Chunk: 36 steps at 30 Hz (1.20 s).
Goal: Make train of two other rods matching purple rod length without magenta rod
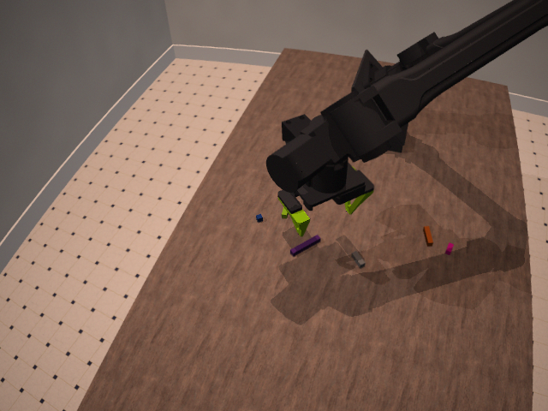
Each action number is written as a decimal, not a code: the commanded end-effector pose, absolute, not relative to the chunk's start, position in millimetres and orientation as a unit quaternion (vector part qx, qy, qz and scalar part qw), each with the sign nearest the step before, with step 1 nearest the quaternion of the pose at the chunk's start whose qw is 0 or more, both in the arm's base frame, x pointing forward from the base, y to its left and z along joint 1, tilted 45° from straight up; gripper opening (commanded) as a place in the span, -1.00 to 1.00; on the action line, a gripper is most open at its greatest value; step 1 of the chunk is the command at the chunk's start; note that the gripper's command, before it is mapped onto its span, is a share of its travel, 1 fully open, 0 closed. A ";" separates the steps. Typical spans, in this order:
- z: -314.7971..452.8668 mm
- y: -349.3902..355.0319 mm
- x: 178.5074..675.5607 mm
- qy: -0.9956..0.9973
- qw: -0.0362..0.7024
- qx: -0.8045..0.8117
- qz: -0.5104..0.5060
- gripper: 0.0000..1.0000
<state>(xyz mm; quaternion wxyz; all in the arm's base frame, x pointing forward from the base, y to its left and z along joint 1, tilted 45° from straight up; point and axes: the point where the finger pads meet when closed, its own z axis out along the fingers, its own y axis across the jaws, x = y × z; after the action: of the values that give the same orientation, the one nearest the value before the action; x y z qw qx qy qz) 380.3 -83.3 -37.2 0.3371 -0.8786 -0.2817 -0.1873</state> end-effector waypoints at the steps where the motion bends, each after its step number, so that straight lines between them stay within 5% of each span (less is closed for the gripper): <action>1: -38.4 -81.5 376.5 -0.273 0.343 -0.881 -0.179 1.00; 36: -25.0 -74.9 381.7 -0.328 0.326 -0.863 -0.203 1.00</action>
<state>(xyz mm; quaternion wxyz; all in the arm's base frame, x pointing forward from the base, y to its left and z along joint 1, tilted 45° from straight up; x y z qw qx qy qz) 380.5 -83.3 -36.3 0.3346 -0.8757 -0.2908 -0.1915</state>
